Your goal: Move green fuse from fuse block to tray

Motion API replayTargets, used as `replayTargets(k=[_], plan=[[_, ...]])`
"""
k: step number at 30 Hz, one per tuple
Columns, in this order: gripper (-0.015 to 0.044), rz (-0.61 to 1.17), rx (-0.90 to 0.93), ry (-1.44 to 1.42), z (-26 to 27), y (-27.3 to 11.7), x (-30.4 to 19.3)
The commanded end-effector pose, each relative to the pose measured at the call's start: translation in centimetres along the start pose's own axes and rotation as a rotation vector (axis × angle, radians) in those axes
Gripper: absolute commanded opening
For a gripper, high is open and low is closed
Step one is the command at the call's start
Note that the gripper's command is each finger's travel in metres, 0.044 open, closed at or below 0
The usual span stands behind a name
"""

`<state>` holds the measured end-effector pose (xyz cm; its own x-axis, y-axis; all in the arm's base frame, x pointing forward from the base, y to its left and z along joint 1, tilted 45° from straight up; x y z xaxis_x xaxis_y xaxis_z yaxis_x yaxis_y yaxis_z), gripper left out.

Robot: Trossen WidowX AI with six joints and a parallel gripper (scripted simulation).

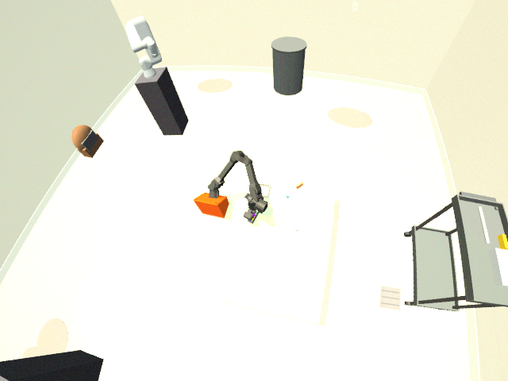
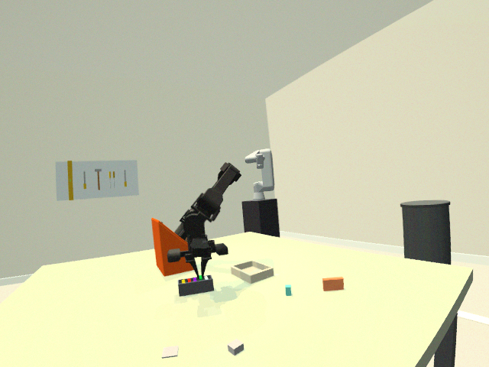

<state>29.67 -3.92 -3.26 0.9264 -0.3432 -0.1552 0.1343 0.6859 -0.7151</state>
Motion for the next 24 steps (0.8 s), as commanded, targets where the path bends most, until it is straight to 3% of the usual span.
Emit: replayTargets(k=[1,24], plan=[[0.0000,0.000,-0.002,-0.006,0.0,-0.2,0.0],[0.0000,0.001,-0.002,-0.004,0.0,-1.3,0.0]])
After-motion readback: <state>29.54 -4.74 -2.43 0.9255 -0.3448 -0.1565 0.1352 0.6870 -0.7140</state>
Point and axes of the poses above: the point midway between the two fingers, 35 mm back from their tips, its own y axis out along the fingers, its own z axis across the jaws, x = y × z, the point moved 2 cm from there along -y, back along the fingers
